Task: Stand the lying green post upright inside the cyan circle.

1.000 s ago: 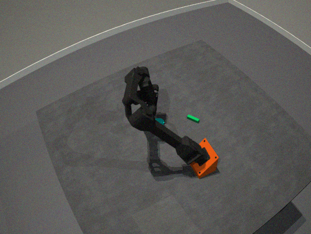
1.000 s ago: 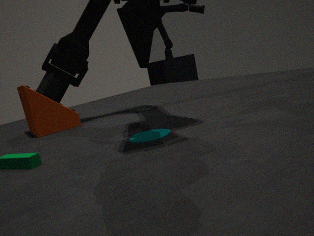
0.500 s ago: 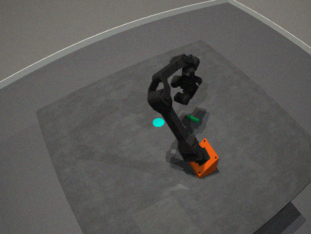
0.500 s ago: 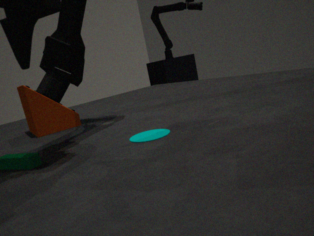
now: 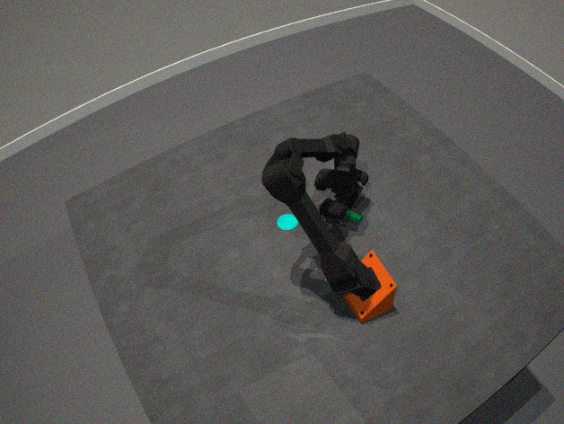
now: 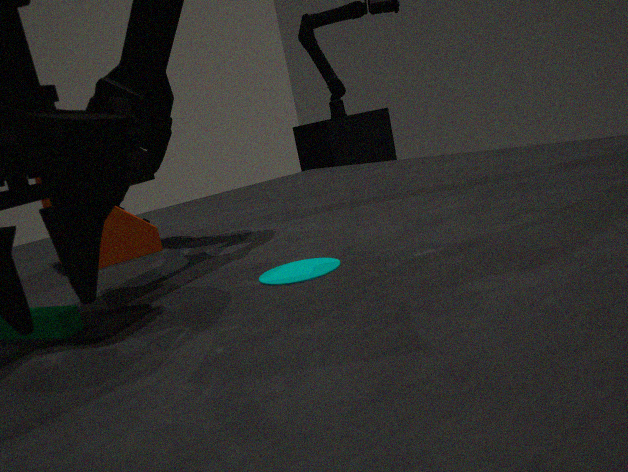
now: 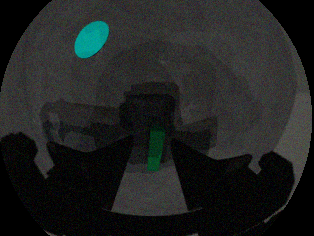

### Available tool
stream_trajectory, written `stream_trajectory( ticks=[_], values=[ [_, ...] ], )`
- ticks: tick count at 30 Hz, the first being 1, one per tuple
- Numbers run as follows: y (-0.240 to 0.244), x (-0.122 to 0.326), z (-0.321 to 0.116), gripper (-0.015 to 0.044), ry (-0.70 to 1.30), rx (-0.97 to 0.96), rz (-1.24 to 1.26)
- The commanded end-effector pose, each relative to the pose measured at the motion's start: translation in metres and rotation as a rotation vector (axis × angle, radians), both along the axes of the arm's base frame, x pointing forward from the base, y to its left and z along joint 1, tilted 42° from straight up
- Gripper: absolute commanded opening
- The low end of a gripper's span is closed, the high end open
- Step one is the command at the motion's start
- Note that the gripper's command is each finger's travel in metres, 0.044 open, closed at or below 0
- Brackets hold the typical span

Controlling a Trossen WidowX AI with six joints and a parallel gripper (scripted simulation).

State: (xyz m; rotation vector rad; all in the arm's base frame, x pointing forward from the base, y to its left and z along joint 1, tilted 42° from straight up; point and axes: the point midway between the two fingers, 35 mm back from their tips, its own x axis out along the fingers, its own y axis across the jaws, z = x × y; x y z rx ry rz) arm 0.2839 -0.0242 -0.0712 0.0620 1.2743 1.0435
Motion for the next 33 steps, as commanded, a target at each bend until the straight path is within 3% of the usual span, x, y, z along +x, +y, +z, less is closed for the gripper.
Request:
stream_trajectory(
  ticks=[1,9,33],
  values=[
    [0.001,0.003,-0.004,0.0233,-0.02,-0.002,-0.019],
    [0.001,0.003,-0.004,0.0023,-0.02,-0.002,-0.019],
    [-0.04,0.012,0.038,0.0023,-0.02,-0.008,-0.021]
  ],
)
